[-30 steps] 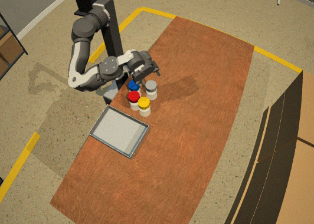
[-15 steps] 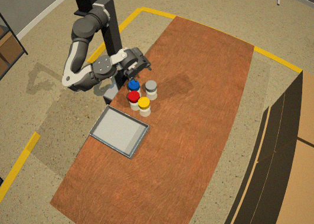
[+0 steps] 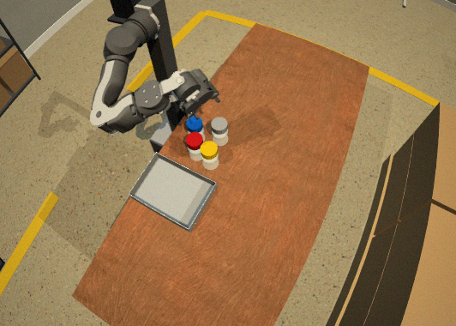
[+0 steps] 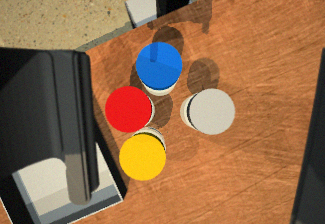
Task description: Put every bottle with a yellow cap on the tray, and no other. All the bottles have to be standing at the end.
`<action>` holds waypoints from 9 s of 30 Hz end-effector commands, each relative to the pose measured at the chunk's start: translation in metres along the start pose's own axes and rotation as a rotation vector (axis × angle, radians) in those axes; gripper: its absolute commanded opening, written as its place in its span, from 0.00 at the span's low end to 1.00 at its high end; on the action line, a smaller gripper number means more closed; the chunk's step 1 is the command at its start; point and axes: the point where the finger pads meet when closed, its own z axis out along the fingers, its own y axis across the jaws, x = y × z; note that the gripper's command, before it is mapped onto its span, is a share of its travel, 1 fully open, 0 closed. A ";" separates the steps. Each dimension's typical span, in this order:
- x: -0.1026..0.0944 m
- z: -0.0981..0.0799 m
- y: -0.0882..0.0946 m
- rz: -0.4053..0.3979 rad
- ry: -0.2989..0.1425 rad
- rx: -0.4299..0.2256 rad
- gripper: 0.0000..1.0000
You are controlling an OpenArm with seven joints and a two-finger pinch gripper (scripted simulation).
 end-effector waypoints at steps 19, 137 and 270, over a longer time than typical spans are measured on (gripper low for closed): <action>0.000 -0.001 0.001 -0.001 -0.002 -0.002 0.42; -0.076 0.115 -0.074 -0.213 -0.189 0.400 0.42; -0.083 0.142 -0.082 -0.215 -0.191 0.393 0.00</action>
